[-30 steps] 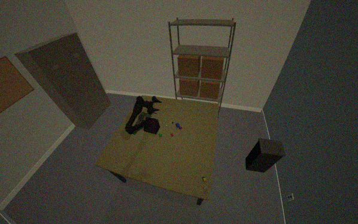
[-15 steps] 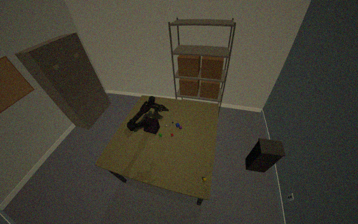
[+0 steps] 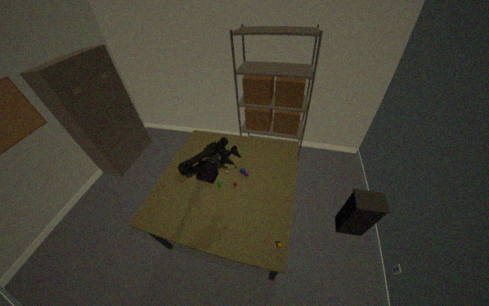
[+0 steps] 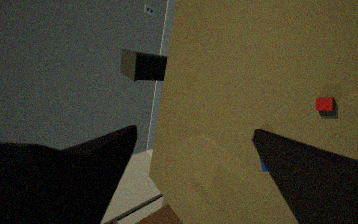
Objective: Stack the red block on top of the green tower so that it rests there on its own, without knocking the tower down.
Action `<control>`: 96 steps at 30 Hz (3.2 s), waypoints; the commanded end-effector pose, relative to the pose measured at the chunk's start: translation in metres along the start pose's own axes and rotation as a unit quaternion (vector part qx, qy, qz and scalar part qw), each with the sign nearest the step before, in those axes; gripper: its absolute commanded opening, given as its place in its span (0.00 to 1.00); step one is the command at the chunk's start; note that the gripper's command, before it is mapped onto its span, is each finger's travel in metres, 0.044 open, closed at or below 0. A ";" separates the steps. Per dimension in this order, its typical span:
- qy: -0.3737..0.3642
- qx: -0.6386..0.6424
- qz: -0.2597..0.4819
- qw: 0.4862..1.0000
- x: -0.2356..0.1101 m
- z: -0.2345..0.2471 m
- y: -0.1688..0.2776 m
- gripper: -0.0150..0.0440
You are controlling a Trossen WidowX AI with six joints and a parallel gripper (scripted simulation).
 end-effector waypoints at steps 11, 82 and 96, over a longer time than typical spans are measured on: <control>0.174 -0.388 0.057 0.903 0.087 -0.043 -0.005 1.00; 0.273 -0.711 0.311 0.569 0.203 -0.181 -0.024 1.00; 0.273 -0.711 0.311 0.569 0.203 -0.181 -0.024 0.82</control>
Point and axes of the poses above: the point midway between the two fingers, 35 mm back from their tips, its own x axis out along the fingers, its own z axis across the jaws, y = z × x, the point moved 7 cm from there along -x, back along the fingers, and after that the axes turned 9 degrees about x, right-handed, at the moved point
